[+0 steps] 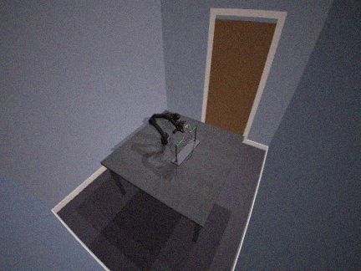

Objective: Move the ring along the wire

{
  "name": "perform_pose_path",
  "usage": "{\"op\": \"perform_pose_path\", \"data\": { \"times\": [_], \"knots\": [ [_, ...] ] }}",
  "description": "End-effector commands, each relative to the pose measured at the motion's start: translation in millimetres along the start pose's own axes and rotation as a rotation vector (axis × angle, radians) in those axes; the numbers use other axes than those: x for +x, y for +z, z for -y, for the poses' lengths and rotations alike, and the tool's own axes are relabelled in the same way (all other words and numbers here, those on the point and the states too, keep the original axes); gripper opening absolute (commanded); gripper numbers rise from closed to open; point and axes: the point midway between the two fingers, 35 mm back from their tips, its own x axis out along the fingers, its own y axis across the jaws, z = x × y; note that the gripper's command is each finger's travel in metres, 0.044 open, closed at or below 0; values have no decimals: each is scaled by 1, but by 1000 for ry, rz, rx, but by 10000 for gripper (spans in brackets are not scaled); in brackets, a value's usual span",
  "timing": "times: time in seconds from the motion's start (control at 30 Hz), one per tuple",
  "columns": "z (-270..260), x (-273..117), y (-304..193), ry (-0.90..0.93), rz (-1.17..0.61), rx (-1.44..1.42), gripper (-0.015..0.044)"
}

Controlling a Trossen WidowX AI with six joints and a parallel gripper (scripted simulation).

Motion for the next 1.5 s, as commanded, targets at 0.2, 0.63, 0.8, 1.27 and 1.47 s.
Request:
{"op": "perform_pose_path", "data": {
  "times": [0.2,0.63,0.8,1.27,1.47],
  "knots": [
    [7,2,1,-114,12,-122,-150],
    [15,1,3,-249,33,-275,-150],
    [18,1,4,-300,42,-334,-150],
    [26,-1,7,-438,67,-497,-150],
    [29,-2,9,-496,78,-566,-150]
  ]
}}
